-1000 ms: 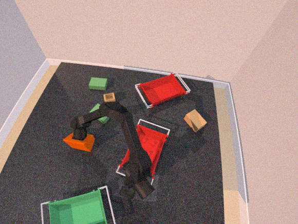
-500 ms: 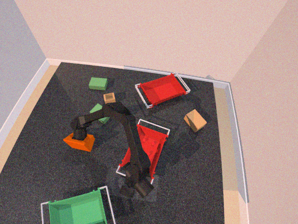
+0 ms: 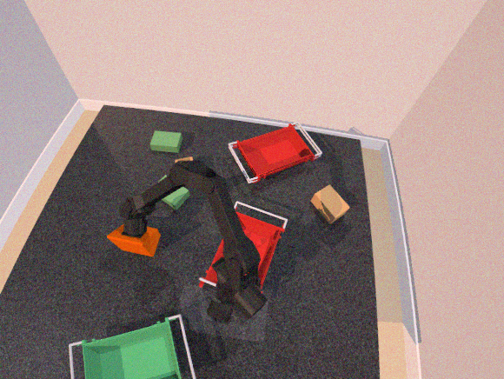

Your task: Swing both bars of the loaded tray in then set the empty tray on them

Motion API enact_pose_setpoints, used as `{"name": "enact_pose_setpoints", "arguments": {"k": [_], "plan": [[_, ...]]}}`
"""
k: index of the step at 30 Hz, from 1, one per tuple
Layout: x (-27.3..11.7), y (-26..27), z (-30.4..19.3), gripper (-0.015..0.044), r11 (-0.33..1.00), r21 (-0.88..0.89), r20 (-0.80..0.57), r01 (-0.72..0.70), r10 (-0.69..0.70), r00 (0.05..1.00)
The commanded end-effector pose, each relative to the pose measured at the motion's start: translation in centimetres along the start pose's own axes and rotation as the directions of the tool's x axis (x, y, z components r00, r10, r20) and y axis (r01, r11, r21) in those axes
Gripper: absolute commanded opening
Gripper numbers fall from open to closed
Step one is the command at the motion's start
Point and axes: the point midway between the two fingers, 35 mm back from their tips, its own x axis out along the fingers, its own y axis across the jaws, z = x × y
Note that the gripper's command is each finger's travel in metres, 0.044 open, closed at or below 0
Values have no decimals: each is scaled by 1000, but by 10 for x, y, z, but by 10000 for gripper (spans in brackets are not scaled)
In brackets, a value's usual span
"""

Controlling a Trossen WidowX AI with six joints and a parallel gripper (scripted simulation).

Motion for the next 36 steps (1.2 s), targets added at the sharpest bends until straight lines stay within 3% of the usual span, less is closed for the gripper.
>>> {"name": "enact_pose_setpoints", "arguments": {"k": [1, 8, 19, 36], "plan": [[9, 20, -1, 82, 1000, -4, -17, -9, 9, 1000], [26, 40, -2, 82, 1000, -4, -17, -11, 11, 1000], [-18, 34, 1, 82, 1000, -3, -17, -9, 9, 1000], [-12, 35, 1, 82, 1000, 5, -13, -14, 14, 1000]]}}
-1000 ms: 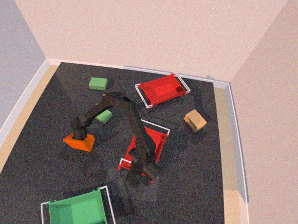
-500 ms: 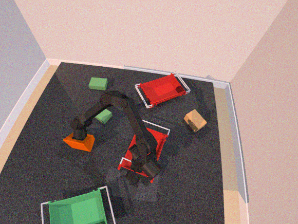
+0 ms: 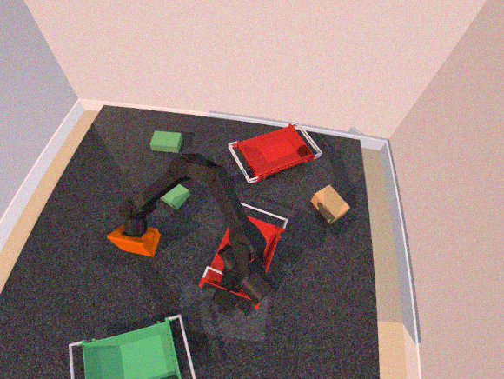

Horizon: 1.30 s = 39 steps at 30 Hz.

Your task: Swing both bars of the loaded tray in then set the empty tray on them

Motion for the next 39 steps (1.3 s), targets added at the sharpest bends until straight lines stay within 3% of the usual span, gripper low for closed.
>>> {"name": "enact_pose_setpoints", "arguments": {"k": [1, 14, 23, 24, 26, 29, 33, 36, 39], "plan": [[0, 0, 0, 82, 1000, 3, 1, -1, 1, 1000], [-6, 0, 1, 82, 1000, 3, 1, 0, 0, 1000], [-89, 0, 0, 82, 1000, 1, 0, 3, -3, 1000], [-61, 2, 4, 82, 1000, -15, -5, 0, 0, 1000], [-59, 16, 8, 82, 983, -183, -7, 13, -14, 1000], [-52, 49, 16, 82, 840, -541, -7, 33, -43, 999], [-44, 92, 22, 82, 470, -883, -1, 27, -59, 998], [-37, 124, 23, 82, 111, -994, 4, 11, -58, 998], [-31, 150, 22, 82, -203, -979, 7, -4, -52, 999]]}}
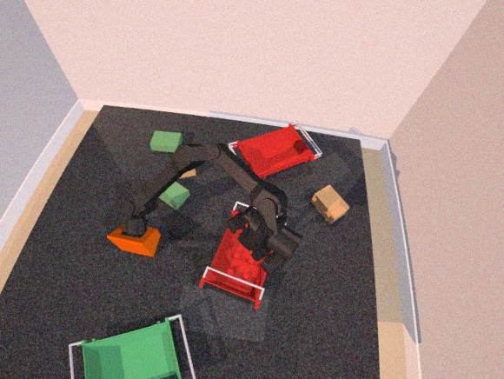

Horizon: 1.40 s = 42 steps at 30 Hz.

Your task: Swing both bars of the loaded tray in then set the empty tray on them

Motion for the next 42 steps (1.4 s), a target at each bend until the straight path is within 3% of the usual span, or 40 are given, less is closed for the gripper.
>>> {"name": "enact_pose_setpoints", "arguments": {"k": [1, 10, 17, 19, 33, 42], "plan": [[10, 35, 60, 82, 693, -721, 15, 13, -4, 1000], [19, 71, 104, 82, 101, -994, 36, 35, 10, 999], [25, 104, 136, 82, -408, -911, 55, 63, 31, 998], [26, 110, 141, 82, -496, -865, 59, 69, 36, 998], [27, 111, 142, 82, -505, -860, 59, 69, 36, 998], [54, 111, 144, 82, -505, -860, 59, 69, 36, 998]]}}
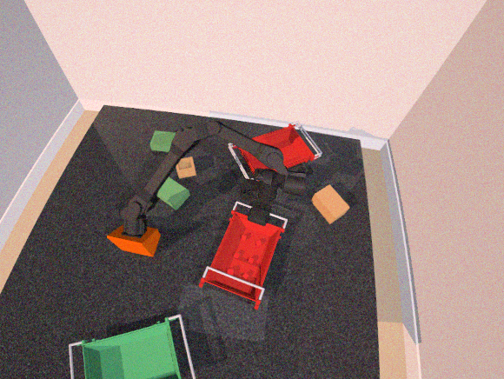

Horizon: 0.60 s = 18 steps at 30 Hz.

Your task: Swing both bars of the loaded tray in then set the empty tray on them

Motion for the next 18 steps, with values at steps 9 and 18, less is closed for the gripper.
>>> {"name": "enact_pose_setpoints", "arguments": {"k": [9, 18], "plan": [[43, -1, 4, 82, 1000, 6, 10, 5, -6, 1000], [25, 10, 3, 82, 1000, 6, 10, 4, -4, 1000]]}}
